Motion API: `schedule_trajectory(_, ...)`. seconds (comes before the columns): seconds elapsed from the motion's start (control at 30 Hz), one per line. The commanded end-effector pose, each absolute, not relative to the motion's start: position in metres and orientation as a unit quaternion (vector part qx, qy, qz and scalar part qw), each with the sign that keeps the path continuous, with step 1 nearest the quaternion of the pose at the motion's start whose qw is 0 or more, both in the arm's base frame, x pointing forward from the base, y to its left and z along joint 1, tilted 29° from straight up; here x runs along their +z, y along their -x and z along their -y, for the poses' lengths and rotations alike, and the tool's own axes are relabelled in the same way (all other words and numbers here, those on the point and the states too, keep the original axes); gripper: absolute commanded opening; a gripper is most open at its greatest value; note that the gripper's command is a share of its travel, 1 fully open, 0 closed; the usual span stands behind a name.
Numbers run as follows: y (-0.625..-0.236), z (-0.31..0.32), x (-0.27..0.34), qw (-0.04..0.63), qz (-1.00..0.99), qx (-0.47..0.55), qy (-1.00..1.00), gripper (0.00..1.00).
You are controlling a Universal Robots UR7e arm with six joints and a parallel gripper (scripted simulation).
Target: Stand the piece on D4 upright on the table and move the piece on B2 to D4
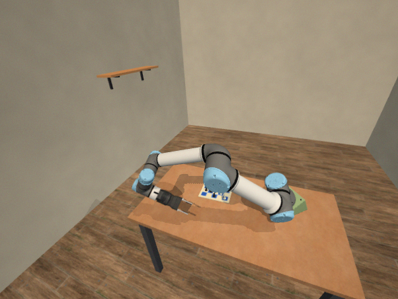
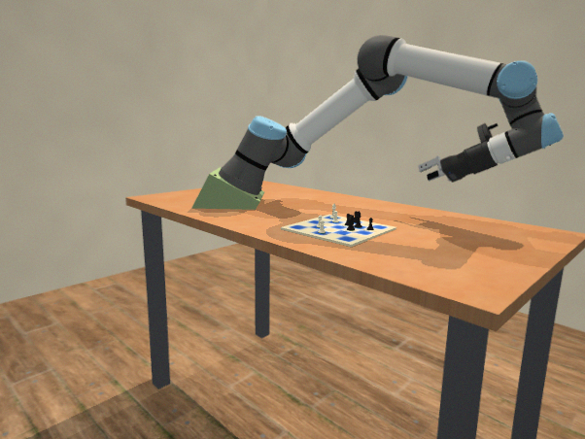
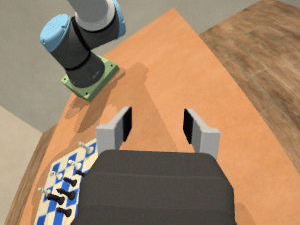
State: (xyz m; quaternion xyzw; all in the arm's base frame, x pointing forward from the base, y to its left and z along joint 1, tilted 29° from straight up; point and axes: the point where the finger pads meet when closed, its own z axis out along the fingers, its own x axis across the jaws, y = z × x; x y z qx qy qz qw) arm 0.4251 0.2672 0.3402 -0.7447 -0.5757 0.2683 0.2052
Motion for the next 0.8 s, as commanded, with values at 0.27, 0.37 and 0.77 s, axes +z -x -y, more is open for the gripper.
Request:
schedule_trajectory(0.27,-0.519,-0.175,0.296,0.266,0.642,0.239,0.678,1.00)
schedule_trajectory(0.37,-0.533,-0.155,0.286,0.277,0.653,0.232,0.666,1.00)
schedule_trajectory(0.77,-0.577,-0.073,0.245,0.316,0.693,0.198,0.617,1.00)
